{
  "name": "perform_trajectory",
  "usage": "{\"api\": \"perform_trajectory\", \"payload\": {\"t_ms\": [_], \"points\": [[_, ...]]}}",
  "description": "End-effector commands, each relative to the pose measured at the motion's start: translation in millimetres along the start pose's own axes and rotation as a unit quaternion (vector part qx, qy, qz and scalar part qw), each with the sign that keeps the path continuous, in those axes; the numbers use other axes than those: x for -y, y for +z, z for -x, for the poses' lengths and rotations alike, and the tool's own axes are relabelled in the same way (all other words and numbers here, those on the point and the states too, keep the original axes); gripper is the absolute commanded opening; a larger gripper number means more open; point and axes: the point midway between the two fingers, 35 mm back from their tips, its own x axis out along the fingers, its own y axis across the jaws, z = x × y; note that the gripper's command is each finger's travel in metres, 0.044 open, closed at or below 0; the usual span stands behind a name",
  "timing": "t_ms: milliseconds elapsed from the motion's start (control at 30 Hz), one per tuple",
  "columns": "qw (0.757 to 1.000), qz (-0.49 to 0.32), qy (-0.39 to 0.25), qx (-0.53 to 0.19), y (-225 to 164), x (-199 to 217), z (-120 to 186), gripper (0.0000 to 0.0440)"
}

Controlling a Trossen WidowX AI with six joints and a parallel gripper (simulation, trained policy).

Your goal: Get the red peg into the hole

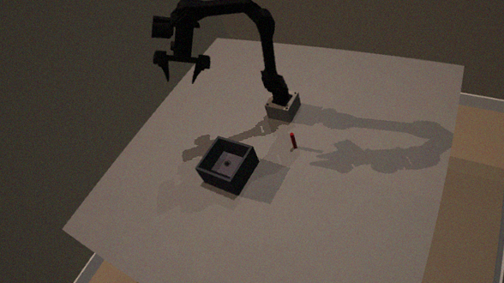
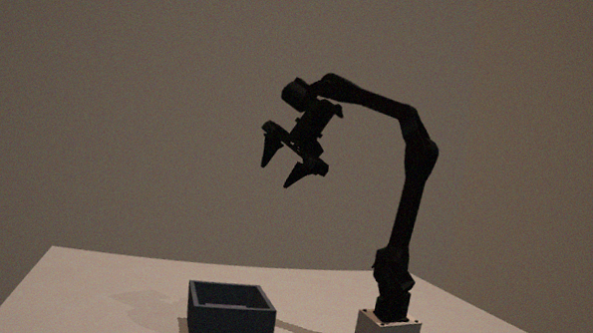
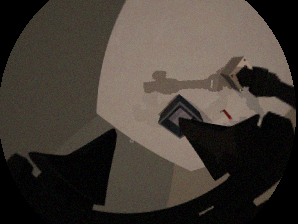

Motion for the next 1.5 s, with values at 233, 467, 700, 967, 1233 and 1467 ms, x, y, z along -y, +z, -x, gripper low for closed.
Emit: {"api": "perform_trajectory", "payload": {"t_ms": [233,467,700,967,1233,1467], "points": [[0.997,0.068,-0.006,-0.022,-35.8,16.9,2.4,0.0440],[0.986,0.151,-0.055,-0.043,-74.9,64.9,-1.4,0.0440],[0.968,0.220,-0.113,-0.051,-99.6,119.2,-7.6,0.0440],[0.941,0.286,-0.175,-0.043,-112.2,179.3,-16.3,0.0440],[0.911,0.344,-0.225,-0.021,-114.5,232.9,-29.0,0.0440],[0.882,0.397,-0.255,0.001,-113.0,274.4,-44.3,0.0440]]}}
